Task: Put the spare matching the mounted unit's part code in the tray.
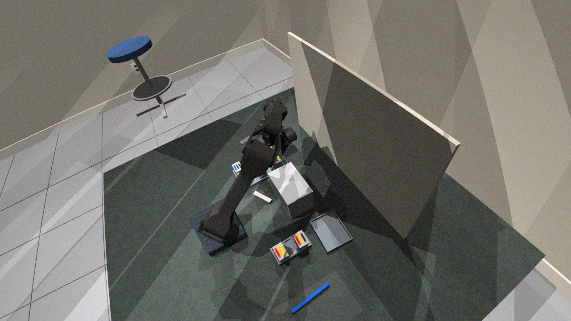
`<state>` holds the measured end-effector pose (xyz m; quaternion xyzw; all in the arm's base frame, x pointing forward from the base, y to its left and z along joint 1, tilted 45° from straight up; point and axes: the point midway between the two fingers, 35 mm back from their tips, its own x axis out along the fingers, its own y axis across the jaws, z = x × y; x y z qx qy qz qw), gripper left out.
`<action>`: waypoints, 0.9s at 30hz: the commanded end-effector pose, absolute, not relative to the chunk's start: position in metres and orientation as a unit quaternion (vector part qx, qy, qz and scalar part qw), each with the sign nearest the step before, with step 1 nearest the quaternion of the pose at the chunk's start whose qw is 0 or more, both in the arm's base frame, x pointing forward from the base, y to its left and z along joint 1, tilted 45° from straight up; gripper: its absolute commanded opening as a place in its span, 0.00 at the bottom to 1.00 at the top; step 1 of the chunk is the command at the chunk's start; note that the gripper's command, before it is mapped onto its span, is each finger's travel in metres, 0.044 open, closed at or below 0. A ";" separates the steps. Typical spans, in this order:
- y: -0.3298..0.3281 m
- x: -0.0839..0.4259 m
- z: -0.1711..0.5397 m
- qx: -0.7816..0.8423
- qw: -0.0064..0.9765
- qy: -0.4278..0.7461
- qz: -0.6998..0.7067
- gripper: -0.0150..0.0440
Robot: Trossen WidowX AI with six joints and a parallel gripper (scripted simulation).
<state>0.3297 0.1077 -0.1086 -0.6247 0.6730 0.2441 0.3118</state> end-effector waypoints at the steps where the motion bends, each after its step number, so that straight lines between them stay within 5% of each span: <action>1: 0.103 0.330 -0.113 -0.627 0.309 0.672 0.244 0.76; 27: 0.073 0.326 -0.142 -0.628 0.308 0.673 0.243 0.76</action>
